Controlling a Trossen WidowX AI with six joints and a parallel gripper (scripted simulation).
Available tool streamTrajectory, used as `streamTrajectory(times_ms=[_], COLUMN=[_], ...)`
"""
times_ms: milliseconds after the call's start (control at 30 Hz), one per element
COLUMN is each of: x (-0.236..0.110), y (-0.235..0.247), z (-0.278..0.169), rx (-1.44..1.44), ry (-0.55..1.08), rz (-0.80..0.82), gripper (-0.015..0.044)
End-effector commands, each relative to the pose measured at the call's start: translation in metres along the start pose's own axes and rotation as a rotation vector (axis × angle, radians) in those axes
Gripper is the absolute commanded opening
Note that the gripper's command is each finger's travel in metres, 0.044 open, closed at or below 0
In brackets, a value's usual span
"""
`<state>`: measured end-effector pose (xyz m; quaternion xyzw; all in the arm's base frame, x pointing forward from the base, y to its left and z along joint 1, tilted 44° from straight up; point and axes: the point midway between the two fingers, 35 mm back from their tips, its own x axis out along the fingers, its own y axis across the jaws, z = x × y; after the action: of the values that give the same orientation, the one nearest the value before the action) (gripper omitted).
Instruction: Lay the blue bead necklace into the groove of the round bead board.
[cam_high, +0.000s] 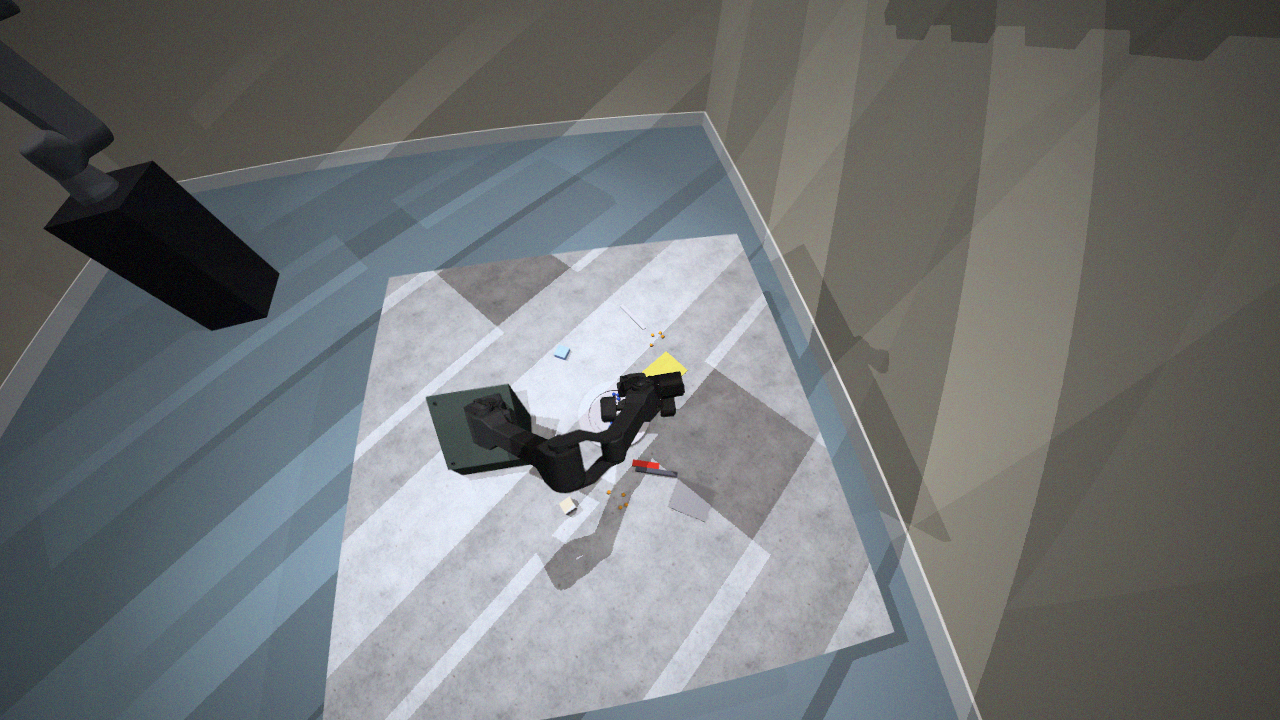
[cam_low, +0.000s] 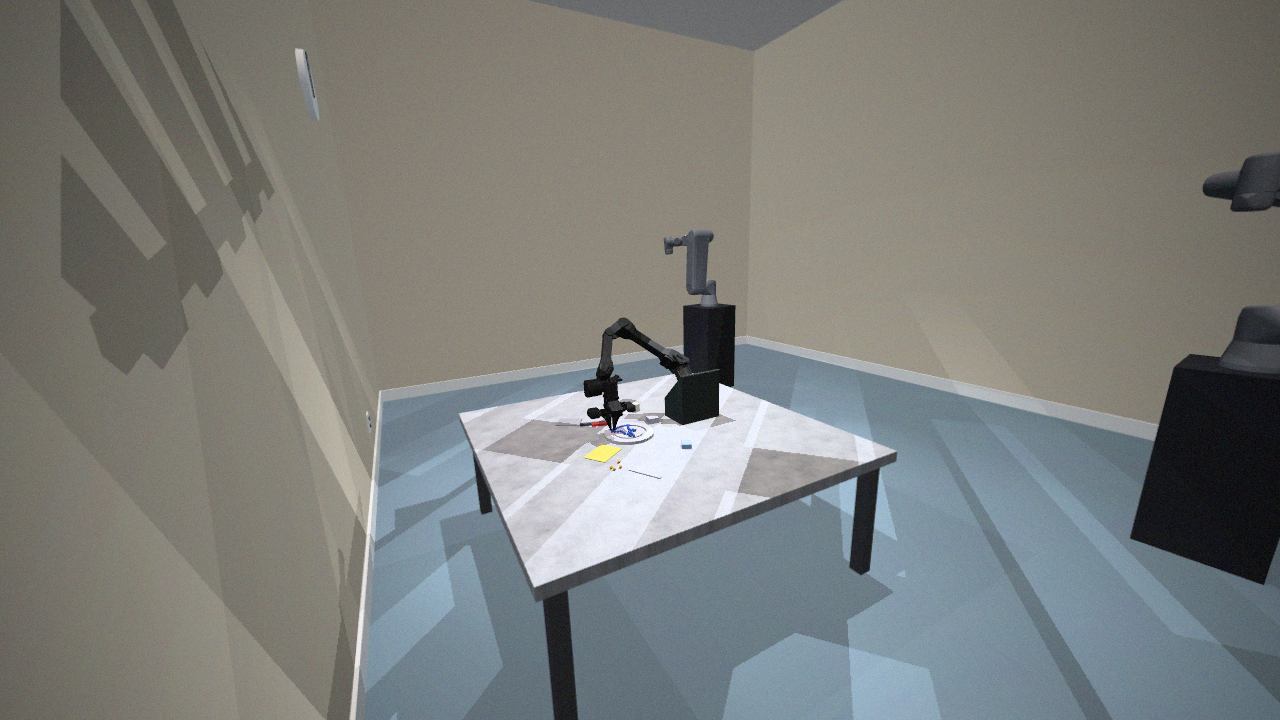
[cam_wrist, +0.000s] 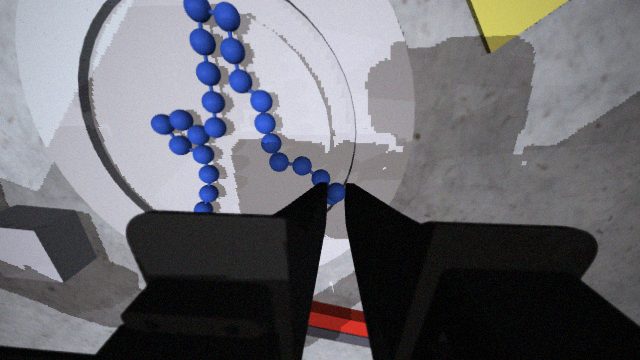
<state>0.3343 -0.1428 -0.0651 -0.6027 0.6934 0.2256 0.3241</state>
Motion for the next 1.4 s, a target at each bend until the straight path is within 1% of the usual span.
streamTrajectory(times_ms=[0,200,233,767,1367], x=[0.0062,0.0086,0.0028,0.002,0.0005], y=[0.0003,0.0003,-0.0033,-0.0015,-0.0015], z=[0.0008,0.0008,0.0001,0.0003,0.0003], rx=[-0.004,-0.004,0.005,-0.002,-0.004], ry=[0.006,0.006,0.003,0.004,0.006], rz=[0.005,0.005,-0.011,-0.001,0.005], gripper=[0.0,0.0,0.0026,0.044,0.044])
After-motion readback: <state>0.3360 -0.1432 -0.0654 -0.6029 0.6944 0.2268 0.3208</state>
